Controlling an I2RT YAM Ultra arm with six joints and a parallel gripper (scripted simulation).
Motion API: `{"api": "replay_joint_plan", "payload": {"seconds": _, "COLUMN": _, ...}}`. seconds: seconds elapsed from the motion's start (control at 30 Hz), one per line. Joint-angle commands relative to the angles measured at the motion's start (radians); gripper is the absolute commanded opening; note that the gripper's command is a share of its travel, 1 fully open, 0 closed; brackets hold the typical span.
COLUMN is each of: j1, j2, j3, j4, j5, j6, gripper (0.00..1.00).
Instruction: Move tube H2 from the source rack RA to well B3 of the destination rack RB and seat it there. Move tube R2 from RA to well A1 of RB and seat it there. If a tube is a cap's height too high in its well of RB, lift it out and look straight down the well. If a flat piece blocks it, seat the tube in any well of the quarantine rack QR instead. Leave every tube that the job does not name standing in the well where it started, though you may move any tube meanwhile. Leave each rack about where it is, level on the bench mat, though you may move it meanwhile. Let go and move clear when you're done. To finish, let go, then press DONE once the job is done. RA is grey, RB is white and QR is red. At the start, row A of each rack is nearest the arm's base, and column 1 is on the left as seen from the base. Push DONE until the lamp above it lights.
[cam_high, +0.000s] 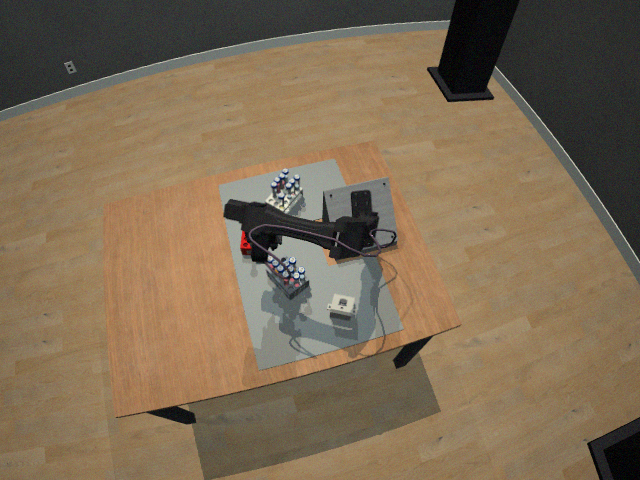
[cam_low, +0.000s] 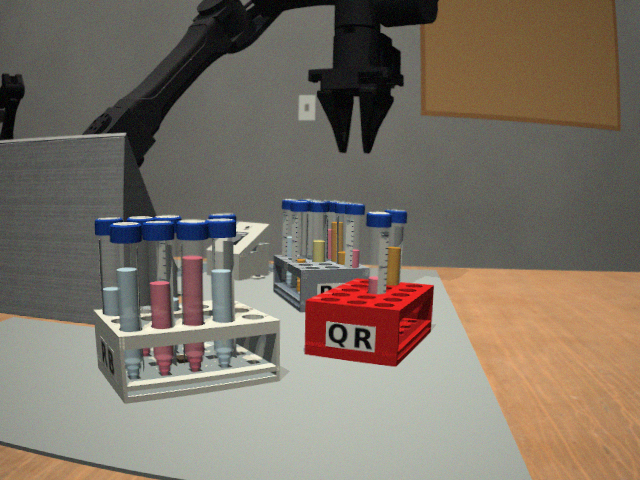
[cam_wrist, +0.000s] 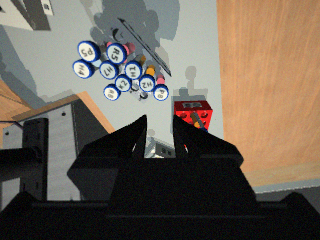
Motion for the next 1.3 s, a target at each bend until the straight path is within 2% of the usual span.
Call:
{"api": "replay_joint_plan", "payload": {"seconds": 0.0, "j1": -0.026, "j2": 0.002, "j3": -0.008, "j4": 0.006, "j5": -0.008, "j6": -0.01, "gripper": 0.3}}
{"api": "replay_joint_plan", "payload": {"seconds": 0.2, "j1": 0.009, "j2": -0.024, "j3": -0.055, "j4": 0.056, "j5": -0.016, "j6": 0.021, "gripper": 0.3}}
{"api": "replay_joint_plan", "payload": {"seconds": 0.53, "j1": 0.043, "j2": -0.024, "j3": -0.105, "j4": 0.135, "j5": -0.028, "j6": 0.062, "gripper": 0.3}}
{"api": "replay_joint_plan", "payload": {"seconds": 0.63, "j1": 0.026, "j2": -0.025, "j3": -0.093, "j4": 0.143, "j5": -0.028, "j6": 0.067, "gripper": 0.3}}
{"api": "replay_joint_plan", "payload": {"seconds": 1.1, "j1": 0.092, "j2": -0.027, "j3": -0.184, "j4": 0.251, "j5": -0.042, "j6": 0.125, "gripper": 0.3}}
{"api": "replay_joint_plan", "payload": {"seconds": 1.27, "j1": 0.072, "j2": -0.031, "j3": -0.146, "j4": 0.256, "j5": -0.042, "j6": 0.127, "gripper": 0.3}}
